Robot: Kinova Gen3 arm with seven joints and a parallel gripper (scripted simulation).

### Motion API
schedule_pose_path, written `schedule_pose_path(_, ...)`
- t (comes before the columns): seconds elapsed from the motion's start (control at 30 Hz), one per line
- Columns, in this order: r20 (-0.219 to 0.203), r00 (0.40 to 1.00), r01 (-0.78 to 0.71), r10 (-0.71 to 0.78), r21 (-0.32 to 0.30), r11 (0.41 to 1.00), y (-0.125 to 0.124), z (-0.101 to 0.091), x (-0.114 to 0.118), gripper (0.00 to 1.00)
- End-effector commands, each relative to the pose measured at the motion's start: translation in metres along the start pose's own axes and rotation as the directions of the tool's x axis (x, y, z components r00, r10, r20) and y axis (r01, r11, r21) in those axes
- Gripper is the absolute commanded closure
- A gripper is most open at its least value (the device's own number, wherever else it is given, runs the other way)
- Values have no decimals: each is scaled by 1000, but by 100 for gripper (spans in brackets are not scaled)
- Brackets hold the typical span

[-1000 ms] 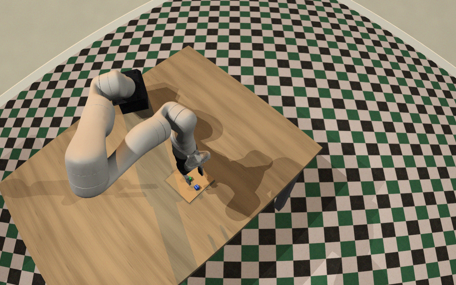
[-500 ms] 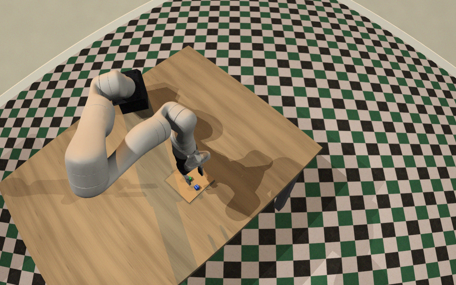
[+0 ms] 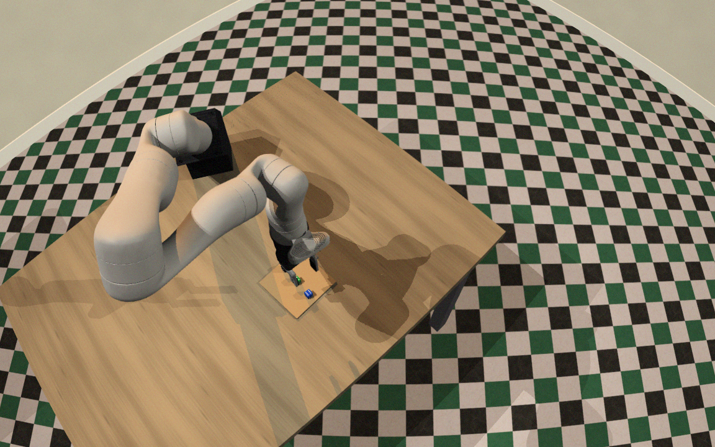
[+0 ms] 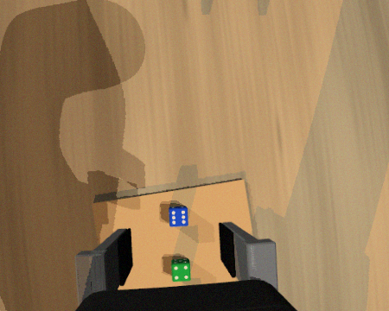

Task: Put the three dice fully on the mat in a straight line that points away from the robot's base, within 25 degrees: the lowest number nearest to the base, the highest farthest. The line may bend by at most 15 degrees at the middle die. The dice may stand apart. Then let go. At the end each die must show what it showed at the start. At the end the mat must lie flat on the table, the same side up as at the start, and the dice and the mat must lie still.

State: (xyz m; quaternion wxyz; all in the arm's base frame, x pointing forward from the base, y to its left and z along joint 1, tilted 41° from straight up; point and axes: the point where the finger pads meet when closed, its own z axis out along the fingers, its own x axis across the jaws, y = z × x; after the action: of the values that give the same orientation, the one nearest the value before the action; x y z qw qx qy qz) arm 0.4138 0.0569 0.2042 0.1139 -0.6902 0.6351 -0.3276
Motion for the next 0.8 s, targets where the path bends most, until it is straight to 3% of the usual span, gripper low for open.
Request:
schedule_pose_path(0.0, -6, 1000, -5, 5, 12, 1000, -4, -9, 3, 0)
schedule_pose_path(0.37, -6, 1000, -5, 5, 12, 1000, -4, -46, 2, 0)
schedule_pose_path(0.77, -6, 1000, -5, 5, 12, 1000, -3, -68, 2, 0)
